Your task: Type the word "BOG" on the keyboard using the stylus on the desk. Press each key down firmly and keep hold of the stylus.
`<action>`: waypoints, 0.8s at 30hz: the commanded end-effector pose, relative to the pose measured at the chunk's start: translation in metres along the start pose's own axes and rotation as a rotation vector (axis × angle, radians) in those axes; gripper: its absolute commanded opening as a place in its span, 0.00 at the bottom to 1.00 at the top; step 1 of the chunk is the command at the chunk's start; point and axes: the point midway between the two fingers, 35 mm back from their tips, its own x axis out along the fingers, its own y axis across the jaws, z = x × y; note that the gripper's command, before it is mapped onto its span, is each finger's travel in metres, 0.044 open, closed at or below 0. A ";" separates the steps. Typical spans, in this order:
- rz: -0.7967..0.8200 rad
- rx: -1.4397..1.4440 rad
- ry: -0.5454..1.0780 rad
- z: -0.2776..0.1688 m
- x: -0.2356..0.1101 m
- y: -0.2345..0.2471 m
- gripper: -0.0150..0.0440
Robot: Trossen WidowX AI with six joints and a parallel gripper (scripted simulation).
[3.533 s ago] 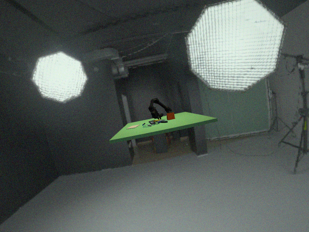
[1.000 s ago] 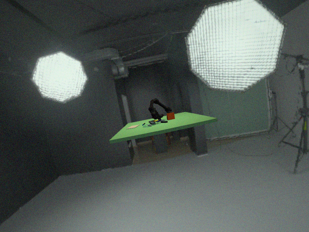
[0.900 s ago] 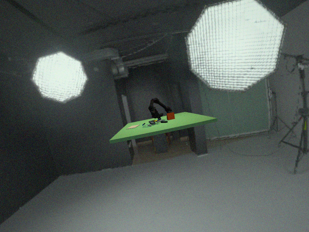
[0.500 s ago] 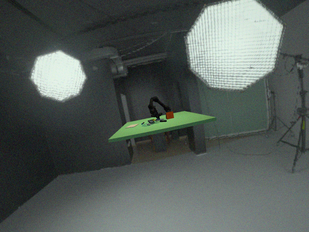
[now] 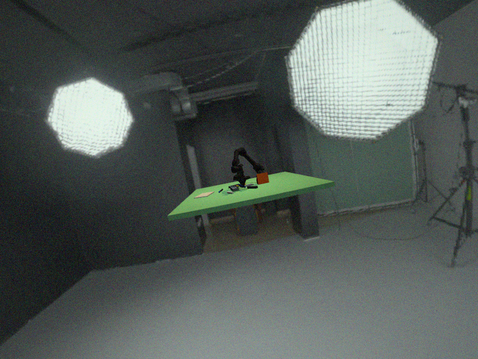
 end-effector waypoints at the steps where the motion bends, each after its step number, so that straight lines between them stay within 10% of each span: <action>1: -0.012 0.029 -0.097 0.006 -0.001 -0.004 0.25; 24: -0.114 0.250 -0.586 0.018 -0.027 -0.039 0.25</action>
